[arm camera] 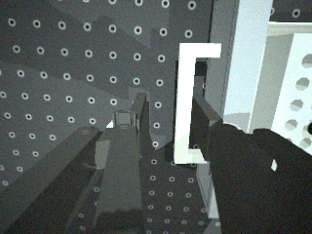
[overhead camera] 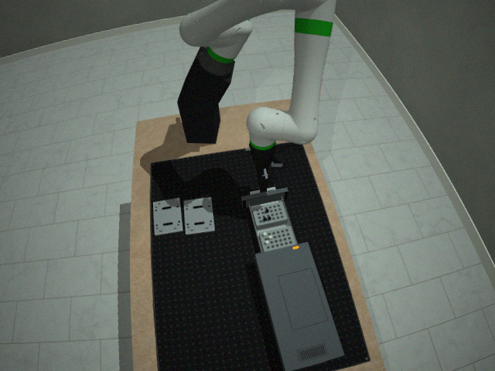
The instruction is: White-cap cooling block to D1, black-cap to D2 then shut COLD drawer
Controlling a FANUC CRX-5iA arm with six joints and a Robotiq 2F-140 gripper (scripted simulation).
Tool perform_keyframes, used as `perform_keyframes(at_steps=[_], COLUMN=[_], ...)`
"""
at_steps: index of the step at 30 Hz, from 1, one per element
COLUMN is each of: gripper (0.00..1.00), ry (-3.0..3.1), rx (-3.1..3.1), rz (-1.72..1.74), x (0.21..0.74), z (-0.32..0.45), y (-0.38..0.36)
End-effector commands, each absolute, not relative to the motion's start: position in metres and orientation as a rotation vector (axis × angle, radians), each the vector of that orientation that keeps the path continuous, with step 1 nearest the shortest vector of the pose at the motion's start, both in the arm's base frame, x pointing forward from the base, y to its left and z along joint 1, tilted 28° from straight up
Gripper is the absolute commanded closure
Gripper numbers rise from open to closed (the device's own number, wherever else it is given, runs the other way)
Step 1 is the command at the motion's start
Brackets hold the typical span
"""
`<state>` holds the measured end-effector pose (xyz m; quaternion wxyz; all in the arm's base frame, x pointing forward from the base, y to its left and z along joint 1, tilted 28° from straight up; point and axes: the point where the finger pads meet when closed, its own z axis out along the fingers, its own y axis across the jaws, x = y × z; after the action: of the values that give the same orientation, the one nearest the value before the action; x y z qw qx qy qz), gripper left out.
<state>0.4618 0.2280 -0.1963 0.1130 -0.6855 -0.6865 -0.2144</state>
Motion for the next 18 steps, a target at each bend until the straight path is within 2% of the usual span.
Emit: perform_keyframes(at_steps=[1,18], gripper=[0.66,0.66], ry=[-2.015,-2.014], rx=[-2.012,-2.012], rz=[-0.631,-0.631], x=[0.4612,0.4562], z=[-0.1959,-0.1966], y=[0.2278,0.2280])
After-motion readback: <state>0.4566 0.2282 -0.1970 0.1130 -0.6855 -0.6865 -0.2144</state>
